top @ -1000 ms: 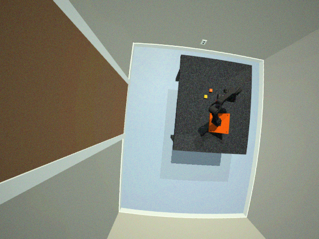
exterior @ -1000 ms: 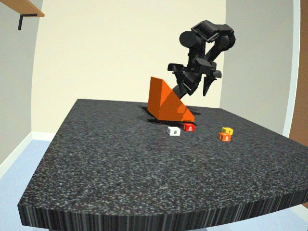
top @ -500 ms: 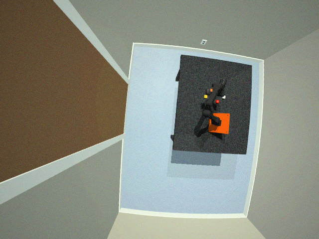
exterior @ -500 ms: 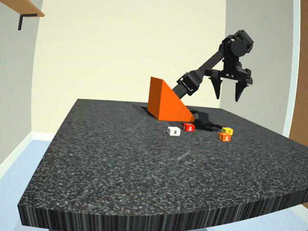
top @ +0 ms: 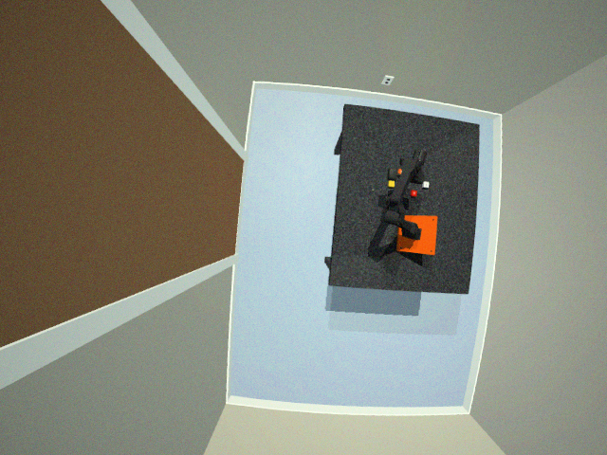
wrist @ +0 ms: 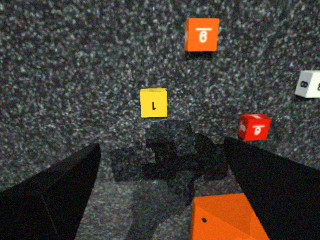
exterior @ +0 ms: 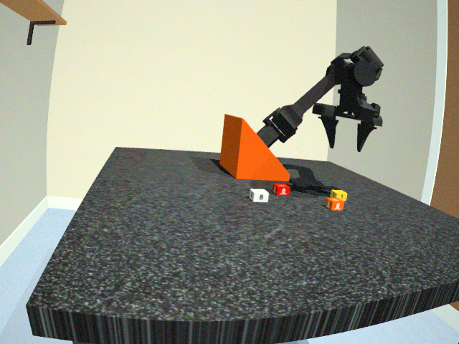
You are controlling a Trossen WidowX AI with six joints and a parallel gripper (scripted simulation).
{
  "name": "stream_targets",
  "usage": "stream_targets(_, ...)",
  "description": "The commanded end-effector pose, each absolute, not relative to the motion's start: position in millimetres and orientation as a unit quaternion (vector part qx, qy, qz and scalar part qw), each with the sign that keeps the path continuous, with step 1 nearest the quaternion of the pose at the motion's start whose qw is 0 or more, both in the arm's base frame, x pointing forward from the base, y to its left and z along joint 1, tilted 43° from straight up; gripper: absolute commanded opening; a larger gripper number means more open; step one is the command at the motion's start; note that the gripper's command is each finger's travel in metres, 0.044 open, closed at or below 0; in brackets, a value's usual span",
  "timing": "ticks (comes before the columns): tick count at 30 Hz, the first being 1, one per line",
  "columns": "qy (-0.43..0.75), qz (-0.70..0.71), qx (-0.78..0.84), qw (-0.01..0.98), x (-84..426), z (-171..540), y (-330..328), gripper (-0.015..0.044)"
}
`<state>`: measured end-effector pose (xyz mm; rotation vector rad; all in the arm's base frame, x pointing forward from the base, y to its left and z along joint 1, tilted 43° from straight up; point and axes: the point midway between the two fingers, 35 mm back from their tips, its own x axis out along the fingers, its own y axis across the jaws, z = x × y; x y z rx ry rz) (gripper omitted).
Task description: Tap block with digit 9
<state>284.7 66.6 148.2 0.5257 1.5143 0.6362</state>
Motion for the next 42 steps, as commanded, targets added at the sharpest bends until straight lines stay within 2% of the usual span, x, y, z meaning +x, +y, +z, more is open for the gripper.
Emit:
stream_targets(1,0.665,0.281,0.234,0.652,284,151,67,0.0400)
stream_targets(7,0.665,0.281,0.233,0.652,292,149,65,0.0400)
stream_targets(15,0.663,0.280,0.232,0.654,368,115,32,0.0400)
stream_targets(37,0.663,0.281,0.232,0.654,369,114,31,0.0400)
stream_targets(42,0.663,0.281,0.232,0.654,370,72,69,0.0269)
